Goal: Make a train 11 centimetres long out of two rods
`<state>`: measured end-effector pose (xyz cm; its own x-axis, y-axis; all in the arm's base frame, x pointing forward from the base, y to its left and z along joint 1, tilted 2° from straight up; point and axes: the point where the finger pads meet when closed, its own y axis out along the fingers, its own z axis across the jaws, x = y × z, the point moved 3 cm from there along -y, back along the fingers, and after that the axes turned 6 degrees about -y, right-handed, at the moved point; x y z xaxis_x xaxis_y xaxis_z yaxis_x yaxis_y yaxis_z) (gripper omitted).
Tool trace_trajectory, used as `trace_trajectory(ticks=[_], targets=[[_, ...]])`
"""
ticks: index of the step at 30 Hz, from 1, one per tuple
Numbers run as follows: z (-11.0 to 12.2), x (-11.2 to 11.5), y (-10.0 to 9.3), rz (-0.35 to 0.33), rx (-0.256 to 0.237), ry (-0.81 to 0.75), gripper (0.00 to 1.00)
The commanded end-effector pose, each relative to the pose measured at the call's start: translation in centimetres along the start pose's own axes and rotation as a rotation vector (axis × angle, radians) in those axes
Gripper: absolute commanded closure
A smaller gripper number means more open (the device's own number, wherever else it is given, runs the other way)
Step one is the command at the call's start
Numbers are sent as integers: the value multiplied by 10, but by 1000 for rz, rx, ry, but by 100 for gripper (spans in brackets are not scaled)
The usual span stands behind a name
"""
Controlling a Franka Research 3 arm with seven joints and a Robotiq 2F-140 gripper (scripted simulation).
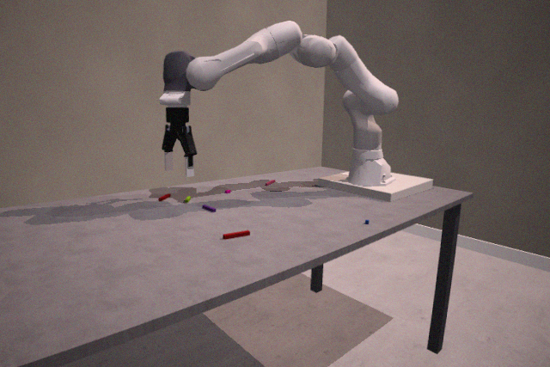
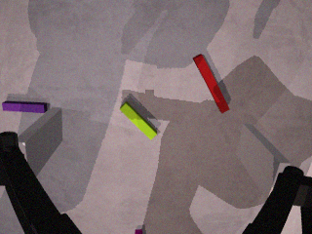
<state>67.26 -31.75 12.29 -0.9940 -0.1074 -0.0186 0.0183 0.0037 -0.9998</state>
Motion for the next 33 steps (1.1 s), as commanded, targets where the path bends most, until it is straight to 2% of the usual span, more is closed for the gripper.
trace_trajectory(ticks=[1,33], targets=[[-3,-2,0,3,4,167,0],[-19,-1,6,1,4,689,0]])
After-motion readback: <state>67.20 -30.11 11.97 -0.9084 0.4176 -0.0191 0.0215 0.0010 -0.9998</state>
